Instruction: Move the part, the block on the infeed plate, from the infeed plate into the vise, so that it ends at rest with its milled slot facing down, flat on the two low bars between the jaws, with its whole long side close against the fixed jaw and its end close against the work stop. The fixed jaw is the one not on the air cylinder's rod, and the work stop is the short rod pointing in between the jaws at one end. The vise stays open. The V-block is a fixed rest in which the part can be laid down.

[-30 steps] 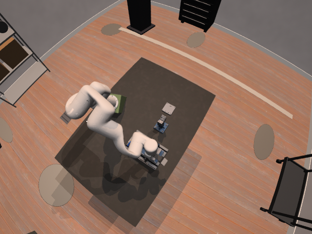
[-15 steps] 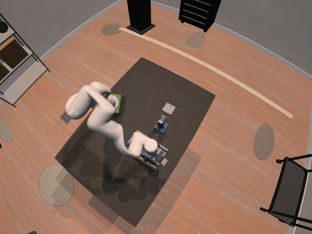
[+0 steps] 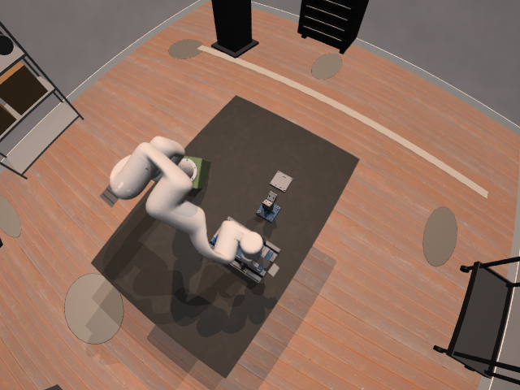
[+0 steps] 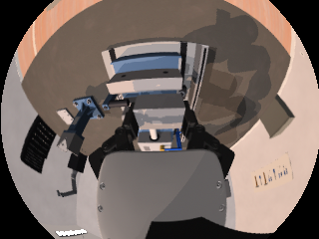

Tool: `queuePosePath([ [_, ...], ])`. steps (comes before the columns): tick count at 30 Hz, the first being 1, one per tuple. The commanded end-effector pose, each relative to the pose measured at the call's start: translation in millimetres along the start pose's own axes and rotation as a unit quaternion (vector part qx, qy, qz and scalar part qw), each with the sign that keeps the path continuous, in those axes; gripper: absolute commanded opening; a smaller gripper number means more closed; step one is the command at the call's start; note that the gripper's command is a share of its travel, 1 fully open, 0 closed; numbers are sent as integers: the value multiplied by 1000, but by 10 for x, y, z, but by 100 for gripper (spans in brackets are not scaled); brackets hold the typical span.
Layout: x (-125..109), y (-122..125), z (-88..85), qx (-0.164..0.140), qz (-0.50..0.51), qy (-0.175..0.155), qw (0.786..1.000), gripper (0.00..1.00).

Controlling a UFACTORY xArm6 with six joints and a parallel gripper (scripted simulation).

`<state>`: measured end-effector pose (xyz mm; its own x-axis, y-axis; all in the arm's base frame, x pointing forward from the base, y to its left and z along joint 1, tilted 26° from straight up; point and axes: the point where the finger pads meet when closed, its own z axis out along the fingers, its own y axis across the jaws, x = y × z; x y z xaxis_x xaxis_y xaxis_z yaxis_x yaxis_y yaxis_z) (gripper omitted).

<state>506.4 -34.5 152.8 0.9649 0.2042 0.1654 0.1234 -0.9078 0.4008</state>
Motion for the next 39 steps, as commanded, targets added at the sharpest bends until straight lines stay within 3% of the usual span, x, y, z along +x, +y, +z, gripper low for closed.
queuePosePath([
  [1, 15, 4, 1, 0, 0, 2, 1000, 0],
  [39, 16, 4, 118, 0, 0, 2, 1000, 0],
])
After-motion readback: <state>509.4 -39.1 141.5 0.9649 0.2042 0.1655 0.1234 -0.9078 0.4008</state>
